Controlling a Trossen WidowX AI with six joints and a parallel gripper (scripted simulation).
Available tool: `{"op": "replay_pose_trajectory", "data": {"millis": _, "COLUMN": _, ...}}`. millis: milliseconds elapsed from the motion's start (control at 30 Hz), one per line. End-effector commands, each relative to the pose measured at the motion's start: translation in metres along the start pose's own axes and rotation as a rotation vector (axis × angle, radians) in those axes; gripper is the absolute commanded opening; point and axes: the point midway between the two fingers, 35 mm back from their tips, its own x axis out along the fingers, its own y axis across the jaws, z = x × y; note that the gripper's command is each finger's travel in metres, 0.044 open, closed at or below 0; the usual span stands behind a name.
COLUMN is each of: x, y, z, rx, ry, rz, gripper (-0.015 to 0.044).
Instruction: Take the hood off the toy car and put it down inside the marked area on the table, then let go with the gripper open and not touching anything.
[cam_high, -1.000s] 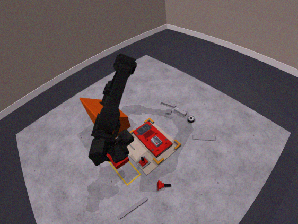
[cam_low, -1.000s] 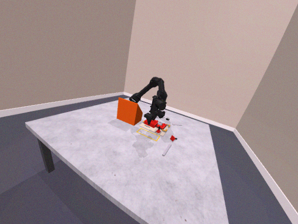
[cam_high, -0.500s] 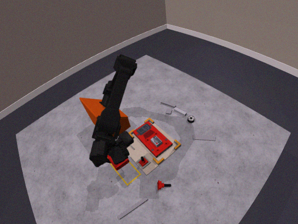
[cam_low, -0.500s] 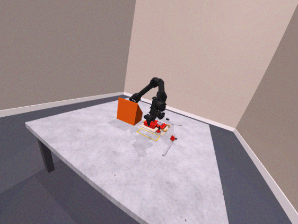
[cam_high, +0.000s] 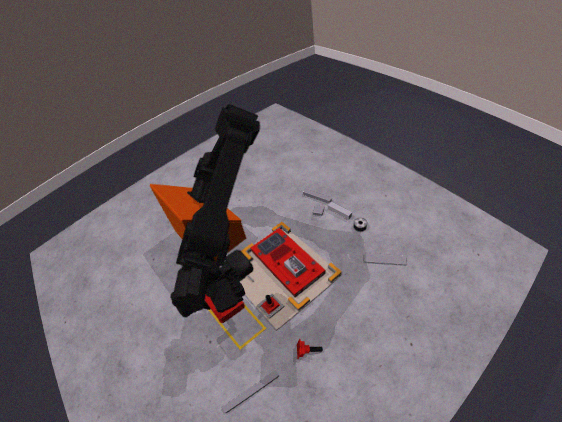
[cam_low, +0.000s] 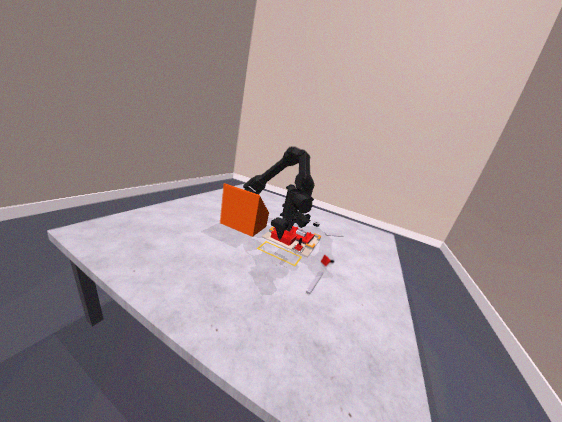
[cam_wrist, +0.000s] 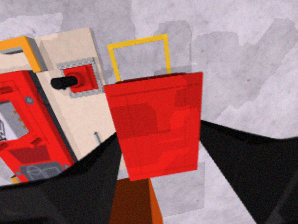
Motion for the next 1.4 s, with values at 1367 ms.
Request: {"op": "replay_pose_trajectory", "data": {"millis": 1367, "x": 0.033, "y": 0.000, "z": 0.001, "rx": 0.003, "ry": -0.004, "rz": 0.003, "gripper": 0.0000}}
